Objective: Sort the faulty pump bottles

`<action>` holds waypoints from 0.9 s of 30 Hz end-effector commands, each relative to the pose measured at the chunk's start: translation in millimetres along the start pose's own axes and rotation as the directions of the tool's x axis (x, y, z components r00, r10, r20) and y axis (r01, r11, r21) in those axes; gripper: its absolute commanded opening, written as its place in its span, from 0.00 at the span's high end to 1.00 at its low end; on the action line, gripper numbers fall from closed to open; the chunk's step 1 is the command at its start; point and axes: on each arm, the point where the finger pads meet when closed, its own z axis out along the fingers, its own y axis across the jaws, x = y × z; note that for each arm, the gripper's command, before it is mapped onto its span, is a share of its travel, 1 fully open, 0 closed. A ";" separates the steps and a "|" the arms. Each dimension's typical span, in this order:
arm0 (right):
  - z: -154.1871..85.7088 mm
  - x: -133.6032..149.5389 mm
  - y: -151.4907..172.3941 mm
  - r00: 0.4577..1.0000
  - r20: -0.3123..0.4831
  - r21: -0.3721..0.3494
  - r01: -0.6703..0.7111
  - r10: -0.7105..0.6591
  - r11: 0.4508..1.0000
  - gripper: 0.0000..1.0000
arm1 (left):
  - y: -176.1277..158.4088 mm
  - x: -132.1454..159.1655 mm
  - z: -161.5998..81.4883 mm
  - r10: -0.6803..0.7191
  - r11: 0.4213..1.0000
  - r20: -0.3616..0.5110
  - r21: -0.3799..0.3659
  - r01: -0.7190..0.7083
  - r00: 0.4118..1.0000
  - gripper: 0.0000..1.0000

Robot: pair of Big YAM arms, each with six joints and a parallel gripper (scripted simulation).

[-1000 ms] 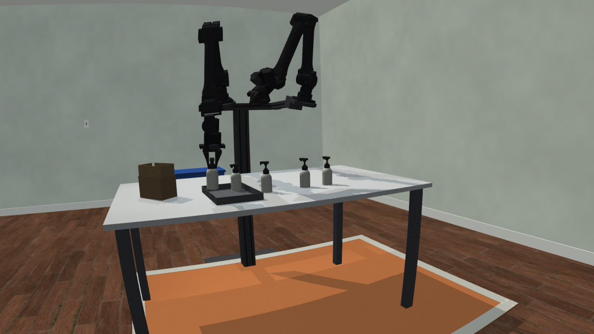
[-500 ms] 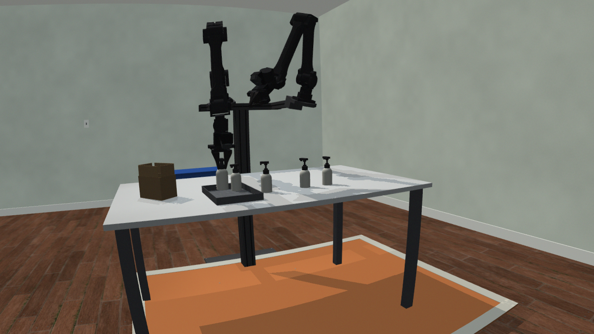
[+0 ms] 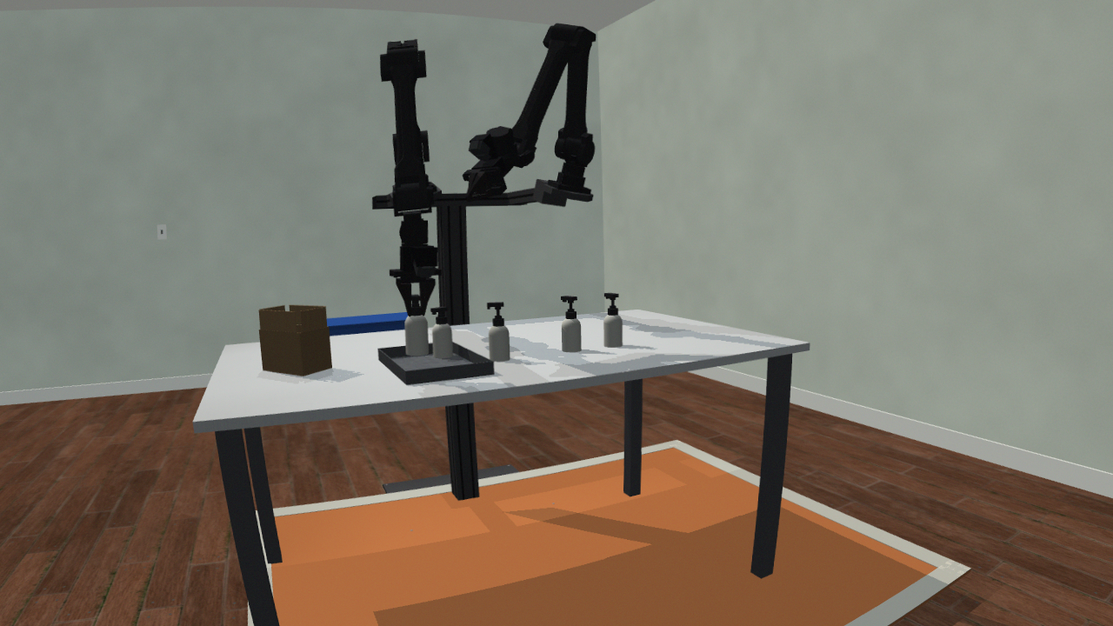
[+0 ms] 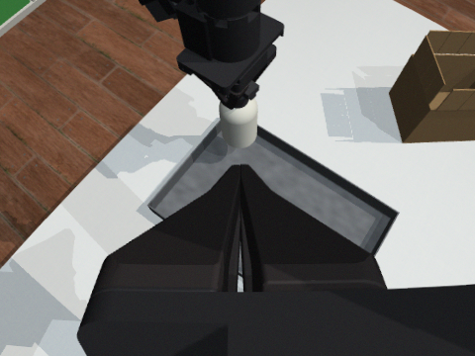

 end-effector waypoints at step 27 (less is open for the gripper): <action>32.8 -8.8 -6.7 1.000 0.011 0.006 -0.006 0.006 1.000 0.78 | 1.2 -9.5 3.5 -0.002 1.000 0.019 -0.003 0.002 1.000 1.00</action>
